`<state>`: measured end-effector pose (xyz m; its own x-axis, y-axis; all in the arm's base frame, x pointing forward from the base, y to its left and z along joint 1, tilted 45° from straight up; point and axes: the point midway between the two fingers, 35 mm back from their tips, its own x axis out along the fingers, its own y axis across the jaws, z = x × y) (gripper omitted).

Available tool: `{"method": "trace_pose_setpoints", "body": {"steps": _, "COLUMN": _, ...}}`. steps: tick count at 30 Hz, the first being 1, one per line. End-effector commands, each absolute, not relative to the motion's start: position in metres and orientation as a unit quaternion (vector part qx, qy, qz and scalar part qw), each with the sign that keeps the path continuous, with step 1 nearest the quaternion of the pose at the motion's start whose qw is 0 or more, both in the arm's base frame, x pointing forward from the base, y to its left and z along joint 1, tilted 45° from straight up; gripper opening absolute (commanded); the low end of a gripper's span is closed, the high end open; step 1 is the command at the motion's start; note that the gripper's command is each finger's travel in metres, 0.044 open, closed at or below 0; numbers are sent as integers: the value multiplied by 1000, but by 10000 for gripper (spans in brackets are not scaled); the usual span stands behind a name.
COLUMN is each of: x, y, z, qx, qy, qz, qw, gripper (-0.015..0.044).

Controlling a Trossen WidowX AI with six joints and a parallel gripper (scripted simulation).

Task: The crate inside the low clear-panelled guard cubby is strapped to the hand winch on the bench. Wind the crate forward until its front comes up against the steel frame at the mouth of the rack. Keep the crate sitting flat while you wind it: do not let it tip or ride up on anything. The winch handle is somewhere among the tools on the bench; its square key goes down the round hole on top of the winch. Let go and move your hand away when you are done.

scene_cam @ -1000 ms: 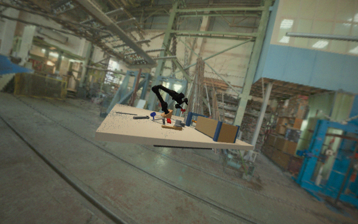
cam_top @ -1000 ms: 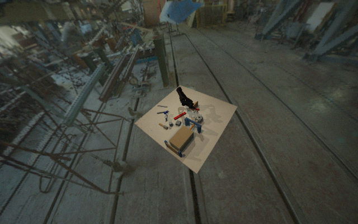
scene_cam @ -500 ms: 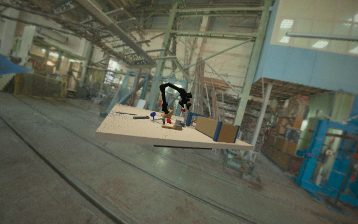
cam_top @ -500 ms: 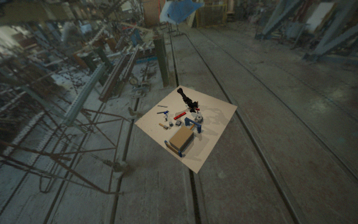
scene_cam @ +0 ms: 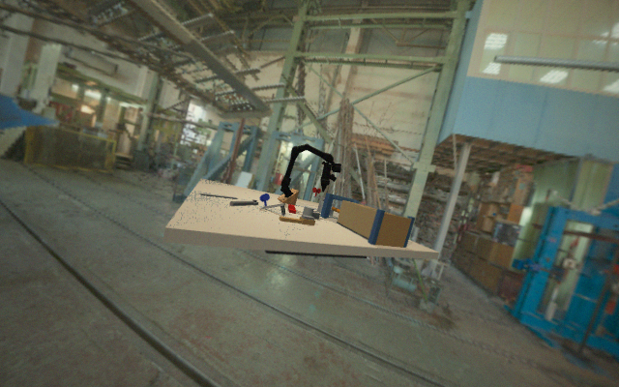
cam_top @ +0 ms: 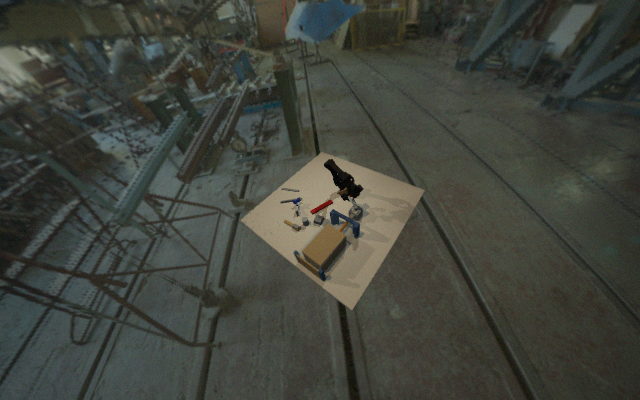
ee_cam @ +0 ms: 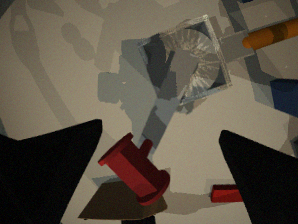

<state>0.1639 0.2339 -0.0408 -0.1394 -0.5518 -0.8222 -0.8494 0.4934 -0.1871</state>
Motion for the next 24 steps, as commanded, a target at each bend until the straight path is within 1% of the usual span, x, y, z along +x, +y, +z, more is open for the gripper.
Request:
{"method": "trace_pose_setpoints", "body": {"steps": 1, "x": 161, "y": 243, "z": -50, "qx": -482, "qy": 718, "qz": 6, "qw": 502, "gripper": 440}}
{"method": "trace_pose_setpoints", "body": {"steps": 13, "x": 160, "y": 242, "z": -52, "qx": -478, "qy": 718, "qz": 0, "qw": 506, "gripper": 440}}
{"method": "trace_pose_setpoints", "body": {"steps": 17, "x": 159, "y": 221, "z": -75, "qx": -478, "qy": 718, "qz": -1, "qw": 506, "gripper": 440}}
{"method": "trace_pose_setpoints", "body": {"steps": 24, "x": 159, "y": 213, "z": -83, "qx": -478, "qy": 718, "qz": -1, "qw": 506, "gripper": 440}}
